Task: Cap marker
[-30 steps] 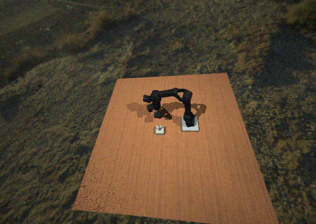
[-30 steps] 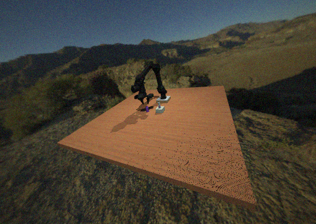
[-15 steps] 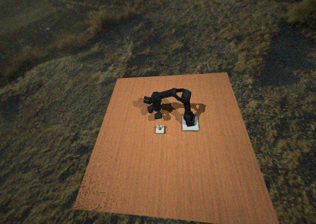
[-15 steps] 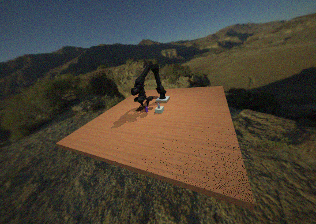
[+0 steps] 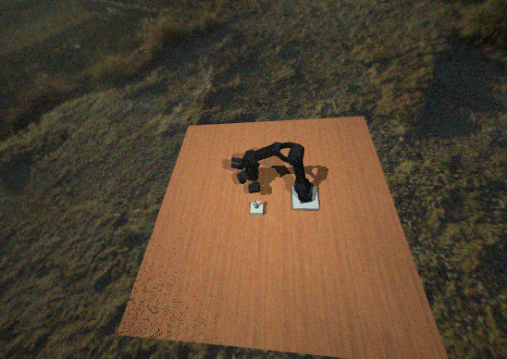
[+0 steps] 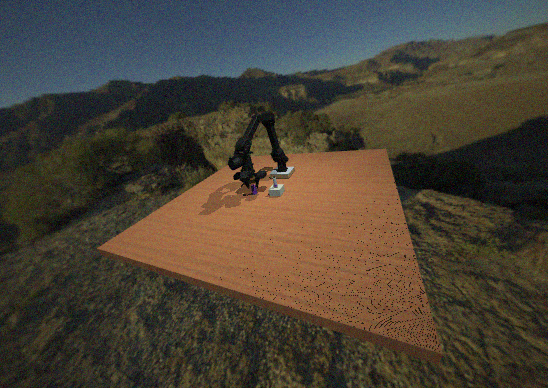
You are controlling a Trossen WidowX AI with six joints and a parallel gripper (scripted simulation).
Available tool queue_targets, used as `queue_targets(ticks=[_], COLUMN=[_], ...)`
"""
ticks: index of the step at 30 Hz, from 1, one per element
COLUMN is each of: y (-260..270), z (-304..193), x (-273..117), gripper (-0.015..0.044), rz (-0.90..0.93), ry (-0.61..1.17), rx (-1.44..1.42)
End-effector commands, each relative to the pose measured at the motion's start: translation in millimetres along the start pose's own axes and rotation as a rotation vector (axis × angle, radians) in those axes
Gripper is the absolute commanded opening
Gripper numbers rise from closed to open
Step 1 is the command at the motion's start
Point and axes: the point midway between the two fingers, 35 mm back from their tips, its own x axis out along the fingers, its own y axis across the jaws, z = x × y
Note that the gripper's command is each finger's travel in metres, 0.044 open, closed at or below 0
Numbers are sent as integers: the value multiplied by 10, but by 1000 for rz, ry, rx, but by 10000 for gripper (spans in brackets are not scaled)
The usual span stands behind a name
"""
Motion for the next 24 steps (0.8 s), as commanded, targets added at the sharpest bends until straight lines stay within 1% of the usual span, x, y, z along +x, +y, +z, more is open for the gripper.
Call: queue_targets(ticks=[1,10,13,23,24], y=[20,26,27,15,15], z=[-25,-33,-30,-30,-30], x=[84,201,200,200,196], gripper=[247,247,169,102,76], rz=[8,8,8,8,8], ry=[6,6,6,6,6], rx=[2,2,2,2,2])
